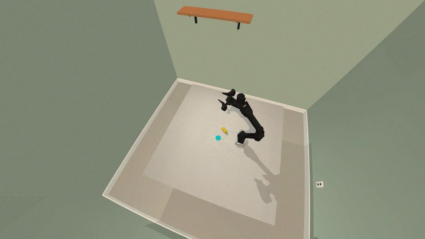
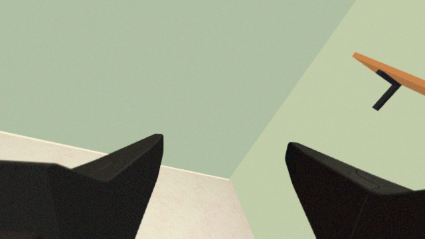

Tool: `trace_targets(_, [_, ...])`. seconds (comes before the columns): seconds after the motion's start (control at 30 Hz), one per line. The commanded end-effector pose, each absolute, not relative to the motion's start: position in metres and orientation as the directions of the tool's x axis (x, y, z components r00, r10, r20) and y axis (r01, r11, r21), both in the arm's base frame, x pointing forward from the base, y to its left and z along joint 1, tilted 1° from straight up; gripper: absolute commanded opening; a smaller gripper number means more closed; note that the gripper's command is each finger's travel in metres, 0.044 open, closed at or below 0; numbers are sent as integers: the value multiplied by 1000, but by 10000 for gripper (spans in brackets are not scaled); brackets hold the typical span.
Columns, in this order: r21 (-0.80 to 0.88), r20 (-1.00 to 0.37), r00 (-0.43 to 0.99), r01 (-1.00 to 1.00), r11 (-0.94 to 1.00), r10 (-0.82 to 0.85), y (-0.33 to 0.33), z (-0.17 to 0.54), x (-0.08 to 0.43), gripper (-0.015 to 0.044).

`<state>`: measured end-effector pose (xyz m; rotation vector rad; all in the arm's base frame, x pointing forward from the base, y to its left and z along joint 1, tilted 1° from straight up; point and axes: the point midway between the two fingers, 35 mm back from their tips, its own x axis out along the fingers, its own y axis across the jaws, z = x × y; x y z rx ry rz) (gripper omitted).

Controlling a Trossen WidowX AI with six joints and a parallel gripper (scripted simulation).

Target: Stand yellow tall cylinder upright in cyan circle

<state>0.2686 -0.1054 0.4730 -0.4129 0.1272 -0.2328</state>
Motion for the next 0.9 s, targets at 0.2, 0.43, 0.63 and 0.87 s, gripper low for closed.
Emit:
trace_targets(0.2, [-126, -466, 857, 180, 976, -218, -114, 356, 300, 309])
trace_targets(0.43, [18, -696, 698, 250, 968, -168, -109, 280, 300, 309])
trace_targets(0.63, [80, -850, 513, 345, 935, -117, -99, 221, 286, 309])
trace_targets(0.87, [69, -965, 255, 468, 881, -60, -85, 164, 257, 309])
